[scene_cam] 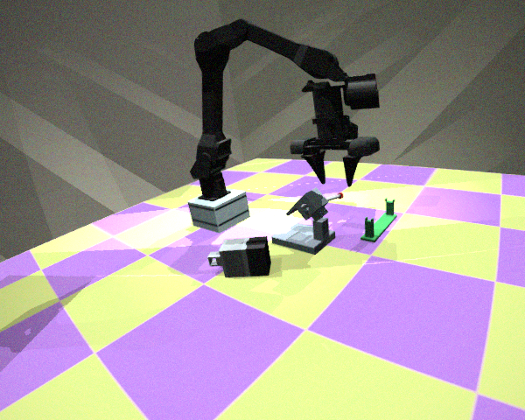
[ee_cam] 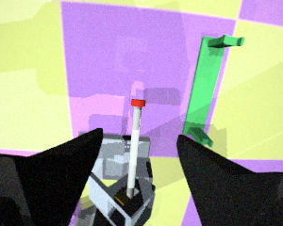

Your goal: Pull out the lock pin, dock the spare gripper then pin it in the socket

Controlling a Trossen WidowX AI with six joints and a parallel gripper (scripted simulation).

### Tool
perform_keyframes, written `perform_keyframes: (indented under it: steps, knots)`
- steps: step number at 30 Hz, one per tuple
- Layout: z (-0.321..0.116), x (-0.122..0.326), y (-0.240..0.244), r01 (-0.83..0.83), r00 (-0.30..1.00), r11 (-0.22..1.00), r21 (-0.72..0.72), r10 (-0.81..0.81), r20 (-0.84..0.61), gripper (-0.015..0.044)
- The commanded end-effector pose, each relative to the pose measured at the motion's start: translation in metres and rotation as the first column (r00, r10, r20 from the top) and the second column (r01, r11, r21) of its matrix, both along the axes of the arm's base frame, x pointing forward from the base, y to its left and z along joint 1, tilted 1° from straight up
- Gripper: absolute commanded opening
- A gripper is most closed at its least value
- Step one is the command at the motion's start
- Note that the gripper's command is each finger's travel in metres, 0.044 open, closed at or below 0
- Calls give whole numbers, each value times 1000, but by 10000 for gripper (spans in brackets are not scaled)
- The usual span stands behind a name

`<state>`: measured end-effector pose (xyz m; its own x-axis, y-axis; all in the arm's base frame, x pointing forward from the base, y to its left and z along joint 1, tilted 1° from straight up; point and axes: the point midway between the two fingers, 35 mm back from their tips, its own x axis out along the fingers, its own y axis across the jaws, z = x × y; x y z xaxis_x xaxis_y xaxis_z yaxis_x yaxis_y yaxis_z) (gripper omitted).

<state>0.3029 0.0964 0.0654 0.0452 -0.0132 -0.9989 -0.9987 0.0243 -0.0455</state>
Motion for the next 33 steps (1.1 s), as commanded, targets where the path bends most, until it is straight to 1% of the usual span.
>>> perform_keyframes:
  steps: [1, 25, 33]
  knots:
    - [-11, -2, -1, -4, 1000, 1000, -1, 4, -14, 300]
    - [-50, -1, -3, -4, 1000, 1000, -1, 4, -15, 300]
    - [-52, -1, -3, -4, 1000, 1000, -1, 4, -15, 300]
